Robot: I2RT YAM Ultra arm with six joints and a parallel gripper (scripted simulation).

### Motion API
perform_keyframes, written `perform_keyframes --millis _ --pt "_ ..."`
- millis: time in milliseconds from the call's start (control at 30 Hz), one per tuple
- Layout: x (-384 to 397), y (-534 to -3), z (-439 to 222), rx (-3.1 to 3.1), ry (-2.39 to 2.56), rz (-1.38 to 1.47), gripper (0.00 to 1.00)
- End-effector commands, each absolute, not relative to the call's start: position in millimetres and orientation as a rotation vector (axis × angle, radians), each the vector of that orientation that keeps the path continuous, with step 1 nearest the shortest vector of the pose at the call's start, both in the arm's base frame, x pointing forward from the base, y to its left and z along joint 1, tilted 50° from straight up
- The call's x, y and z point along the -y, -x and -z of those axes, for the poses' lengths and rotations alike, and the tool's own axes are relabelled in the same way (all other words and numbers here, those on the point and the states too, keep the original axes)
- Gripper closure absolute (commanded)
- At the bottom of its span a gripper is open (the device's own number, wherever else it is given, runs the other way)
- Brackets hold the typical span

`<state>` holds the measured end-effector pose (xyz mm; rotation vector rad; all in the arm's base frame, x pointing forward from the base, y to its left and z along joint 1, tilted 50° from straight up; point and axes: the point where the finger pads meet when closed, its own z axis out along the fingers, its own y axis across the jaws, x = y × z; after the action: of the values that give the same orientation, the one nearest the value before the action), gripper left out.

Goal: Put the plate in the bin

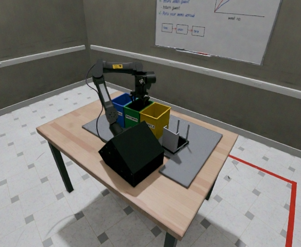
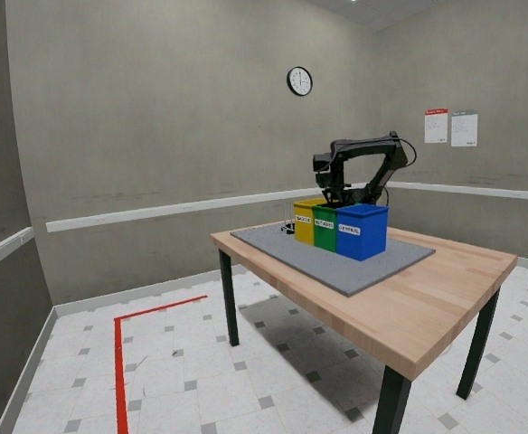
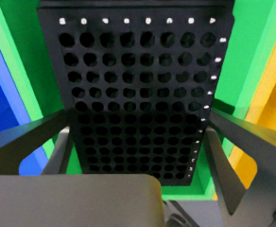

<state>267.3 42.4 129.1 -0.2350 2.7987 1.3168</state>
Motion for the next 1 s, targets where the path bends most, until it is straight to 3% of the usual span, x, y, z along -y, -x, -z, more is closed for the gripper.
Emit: perform_keyframes --millis 0,967 --pt "-40.9 -269.4 -132.3 -2.763 0.208 -1.298 1.0" --pt "-47.0 -276.0 -129.2 -2.746 0.215 -1.275 1.0"
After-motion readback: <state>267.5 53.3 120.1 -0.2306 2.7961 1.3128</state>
